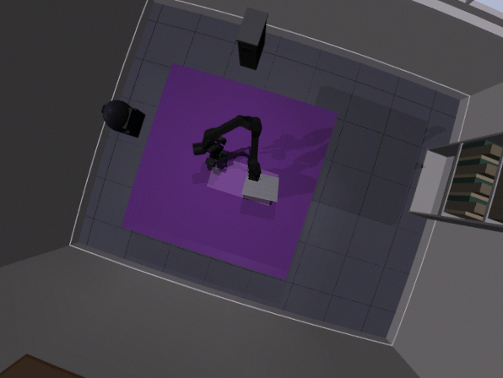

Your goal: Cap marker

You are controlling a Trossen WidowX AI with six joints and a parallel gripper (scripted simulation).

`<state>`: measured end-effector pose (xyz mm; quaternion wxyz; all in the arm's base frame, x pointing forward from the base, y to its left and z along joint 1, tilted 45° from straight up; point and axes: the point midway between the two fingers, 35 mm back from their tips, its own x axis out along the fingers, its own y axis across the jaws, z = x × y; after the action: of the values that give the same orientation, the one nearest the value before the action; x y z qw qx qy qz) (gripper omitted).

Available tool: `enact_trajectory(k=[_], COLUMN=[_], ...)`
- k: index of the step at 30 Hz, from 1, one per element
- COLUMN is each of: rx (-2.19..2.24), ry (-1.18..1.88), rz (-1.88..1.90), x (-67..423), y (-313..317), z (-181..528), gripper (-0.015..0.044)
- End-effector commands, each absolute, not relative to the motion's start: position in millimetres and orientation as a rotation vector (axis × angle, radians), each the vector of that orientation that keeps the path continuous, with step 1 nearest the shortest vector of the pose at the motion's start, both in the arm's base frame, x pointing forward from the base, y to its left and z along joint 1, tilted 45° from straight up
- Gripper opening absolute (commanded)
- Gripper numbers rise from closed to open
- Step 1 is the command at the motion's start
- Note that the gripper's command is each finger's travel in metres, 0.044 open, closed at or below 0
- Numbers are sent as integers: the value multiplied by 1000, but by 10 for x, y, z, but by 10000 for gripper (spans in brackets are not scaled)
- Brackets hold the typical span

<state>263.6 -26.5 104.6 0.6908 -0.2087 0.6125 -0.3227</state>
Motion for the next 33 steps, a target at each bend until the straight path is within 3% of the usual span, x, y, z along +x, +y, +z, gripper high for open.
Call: enact_trajectory(k=[1,3,33], rx=[-565,-565,-565], ry=[1419,1419,1418], rz=[-641,-641,-642], x=[2636,2636,2650], y=[-277,-277,-498], z=[1027,1027,808], gripper=[46,0,0])
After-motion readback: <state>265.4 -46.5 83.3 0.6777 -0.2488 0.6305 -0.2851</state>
